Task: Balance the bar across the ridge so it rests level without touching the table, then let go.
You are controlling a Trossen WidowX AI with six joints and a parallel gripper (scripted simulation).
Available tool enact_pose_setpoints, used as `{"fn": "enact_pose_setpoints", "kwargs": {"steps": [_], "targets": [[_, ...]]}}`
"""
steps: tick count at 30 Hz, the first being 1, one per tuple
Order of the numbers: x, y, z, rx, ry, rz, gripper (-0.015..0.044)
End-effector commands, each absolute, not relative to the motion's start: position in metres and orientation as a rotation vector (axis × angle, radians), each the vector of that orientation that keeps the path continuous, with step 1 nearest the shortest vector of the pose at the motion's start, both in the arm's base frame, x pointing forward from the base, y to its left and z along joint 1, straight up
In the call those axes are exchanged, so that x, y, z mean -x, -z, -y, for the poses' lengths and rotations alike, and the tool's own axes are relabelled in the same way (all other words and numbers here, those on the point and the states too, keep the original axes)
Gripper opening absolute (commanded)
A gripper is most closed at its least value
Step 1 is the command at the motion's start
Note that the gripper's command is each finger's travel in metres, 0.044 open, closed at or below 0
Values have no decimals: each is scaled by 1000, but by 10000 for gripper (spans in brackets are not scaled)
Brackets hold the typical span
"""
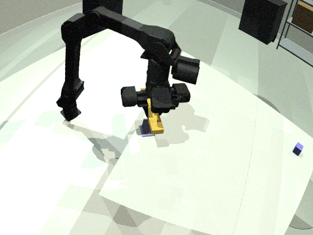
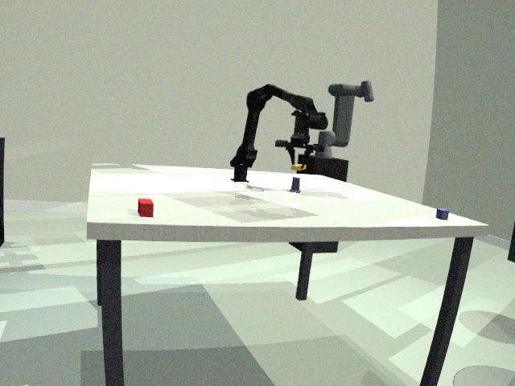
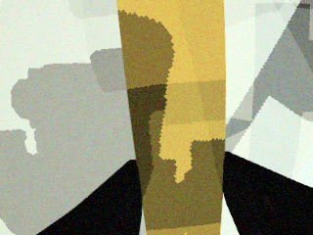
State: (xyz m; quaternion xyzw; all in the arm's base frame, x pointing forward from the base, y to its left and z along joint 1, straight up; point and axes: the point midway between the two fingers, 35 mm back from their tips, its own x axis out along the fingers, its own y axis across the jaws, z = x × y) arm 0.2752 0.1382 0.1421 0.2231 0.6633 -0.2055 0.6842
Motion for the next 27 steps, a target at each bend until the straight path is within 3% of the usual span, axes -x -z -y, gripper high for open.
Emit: {"fn": "enact_pose_setpoints", "kwargs": {"steps": [1,27], "targets": [[-274,-133,-137,-503,467,-1492,0],[-273,-117,-134,-504,468,-1491,0]]}}
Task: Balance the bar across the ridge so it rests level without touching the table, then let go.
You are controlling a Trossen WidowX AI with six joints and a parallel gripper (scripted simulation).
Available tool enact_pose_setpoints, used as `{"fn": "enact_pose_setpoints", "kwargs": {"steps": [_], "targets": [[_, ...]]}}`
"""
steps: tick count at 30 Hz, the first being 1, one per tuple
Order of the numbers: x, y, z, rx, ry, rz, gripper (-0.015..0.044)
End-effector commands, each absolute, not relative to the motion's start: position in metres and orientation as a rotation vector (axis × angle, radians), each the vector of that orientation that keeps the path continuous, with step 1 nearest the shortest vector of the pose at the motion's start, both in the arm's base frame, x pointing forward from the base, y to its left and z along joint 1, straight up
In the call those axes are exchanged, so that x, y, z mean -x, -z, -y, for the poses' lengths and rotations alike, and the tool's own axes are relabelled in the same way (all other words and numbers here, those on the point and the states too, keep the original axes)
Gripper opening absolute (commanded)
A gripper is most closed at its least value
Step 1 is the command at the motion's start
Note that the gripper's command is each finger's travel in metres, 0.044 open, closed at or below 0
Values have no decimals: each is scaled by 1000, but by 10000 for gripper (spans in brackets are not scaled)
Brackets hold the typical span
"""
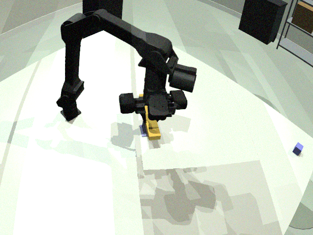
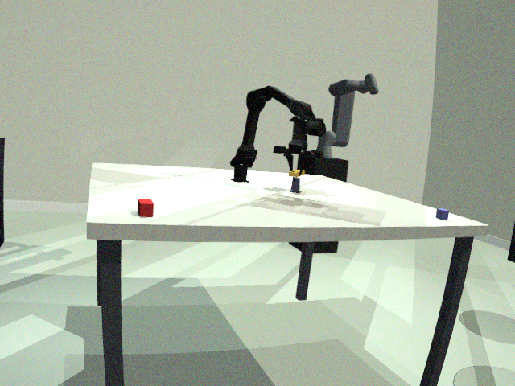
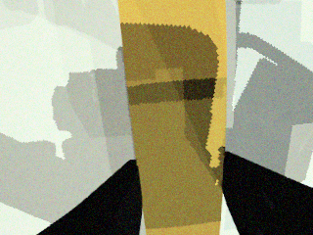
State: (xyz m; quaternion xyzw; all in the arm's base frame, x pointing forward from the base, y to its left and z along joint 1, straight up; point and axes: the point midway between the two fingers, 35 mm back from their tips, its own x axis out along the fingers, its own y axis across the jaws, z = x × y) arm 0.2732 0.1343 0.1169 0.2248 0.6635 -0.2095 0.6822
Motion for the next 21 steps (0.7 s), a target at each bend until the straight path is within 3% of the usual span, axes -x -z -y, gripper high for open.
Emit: {"fn": "enact_pose_setpoints", "kwargs": {"steps": [1,21], "targets": [[-273,-117,-134,-504,468,-1491,0],[-273,-115,-134,-504,468,-1491,0]]}}
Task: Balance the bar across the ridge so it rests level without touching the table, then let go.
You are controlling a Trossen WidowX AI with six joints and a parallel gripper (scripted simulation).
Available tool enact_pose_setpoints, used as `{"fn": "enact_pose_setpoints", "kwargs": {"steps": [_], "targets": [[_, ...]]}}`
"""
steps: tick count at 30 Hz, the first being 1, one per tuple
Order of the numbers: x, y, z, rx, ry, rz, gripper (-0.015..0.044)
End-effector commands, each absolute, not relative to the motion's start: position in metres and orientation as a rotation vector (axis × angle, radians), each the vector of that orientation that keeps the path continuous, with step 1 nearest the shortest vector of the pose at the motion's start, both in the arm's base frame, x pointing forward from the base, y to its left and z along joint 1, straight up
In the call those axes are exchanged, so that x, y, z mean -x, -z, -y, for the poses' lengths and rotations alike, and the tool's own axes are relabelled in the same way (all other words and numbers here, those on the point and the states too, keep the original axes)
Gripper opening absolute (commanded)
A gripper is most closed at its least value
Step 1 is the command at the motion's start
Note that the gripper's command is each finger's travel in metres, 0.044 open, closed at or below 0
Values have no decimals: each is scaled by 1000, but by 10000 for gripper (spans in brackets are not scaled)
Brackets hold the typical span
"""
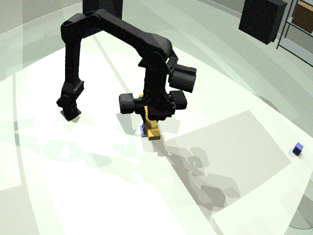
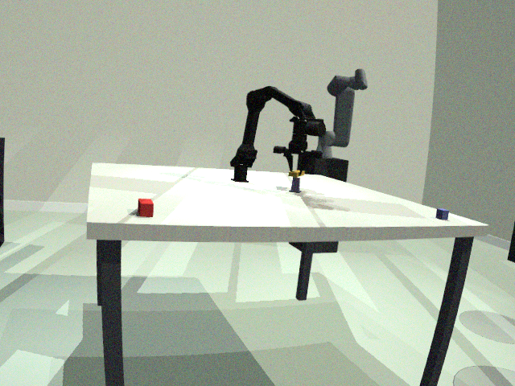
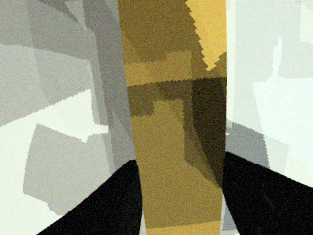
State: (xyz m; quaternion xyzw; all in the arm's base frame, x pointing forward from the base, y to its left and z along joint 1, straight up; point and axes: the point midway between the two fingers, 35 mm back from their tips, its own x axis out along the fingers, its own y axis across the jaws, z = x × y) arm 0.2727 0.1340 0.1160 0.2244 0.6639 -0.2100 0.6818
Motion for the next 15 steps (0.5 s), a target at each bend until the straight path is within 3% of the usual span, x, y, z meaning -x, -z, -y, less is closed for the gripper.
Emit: {"fn": "enact_pose_setpoints", "kwargs": {"steps": [1,15], "targets": [[-273,-115,-134,-504,468,-1491,0],[-273,-114,-134,-504,468,-1492,0]]}}
